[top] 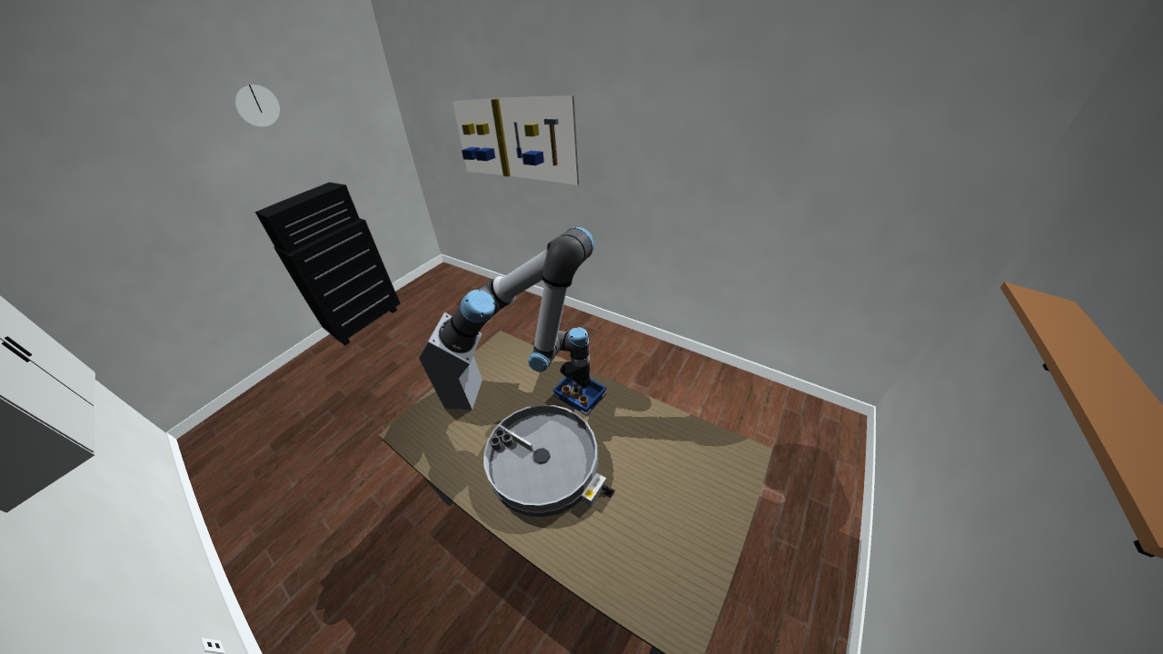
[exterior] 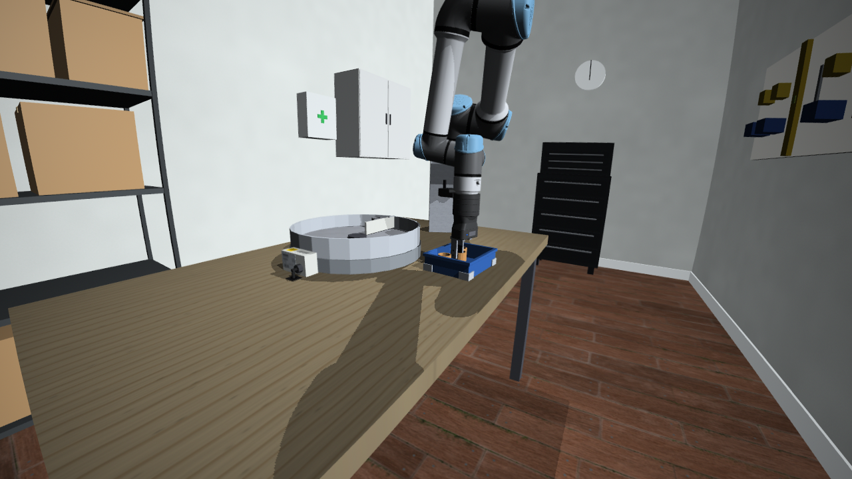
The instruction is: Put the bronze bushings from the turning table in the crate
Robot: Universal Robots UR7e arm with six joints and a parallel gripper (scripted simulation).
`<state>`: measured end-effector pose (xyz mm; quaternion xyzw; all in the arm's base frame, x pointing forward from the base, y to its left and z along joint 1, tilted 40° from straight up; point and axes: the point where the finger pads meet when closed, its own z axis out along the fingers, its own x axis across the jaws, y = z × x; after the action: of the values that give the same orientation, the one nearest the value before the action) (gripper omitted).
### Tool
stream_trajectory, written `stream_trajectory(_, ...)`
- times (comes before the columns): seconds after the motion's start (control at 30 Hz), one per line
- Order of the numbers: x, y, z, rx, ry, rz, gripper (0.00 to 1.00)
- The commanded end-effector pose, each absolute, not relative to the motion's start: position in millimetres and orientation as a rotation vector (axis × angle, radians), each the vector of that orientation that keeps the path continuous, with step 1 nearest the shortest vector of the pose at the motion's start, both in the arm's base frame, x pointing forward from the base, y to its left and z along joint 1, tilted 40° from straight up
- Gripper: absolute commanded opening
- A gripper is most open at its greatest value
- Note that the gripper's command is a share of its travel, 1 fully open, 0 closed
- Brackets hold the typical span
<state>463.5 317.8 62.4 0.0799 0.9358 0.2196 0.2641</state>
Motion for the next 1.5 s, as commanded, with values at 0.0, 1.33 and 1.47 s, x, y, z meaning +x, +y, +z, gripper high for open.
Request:
stream_trajectory(0.0,462.9,317.5,63.8,0.216,2.528,0.594,0.47)
stream_trajectory(1.33,453.2,312.0,75.8,0.216,2.528,0.594,0.47)
stream_trajectory(1.47,453.2,312.0,75.8,0.216,2.528,0.594,0.47)
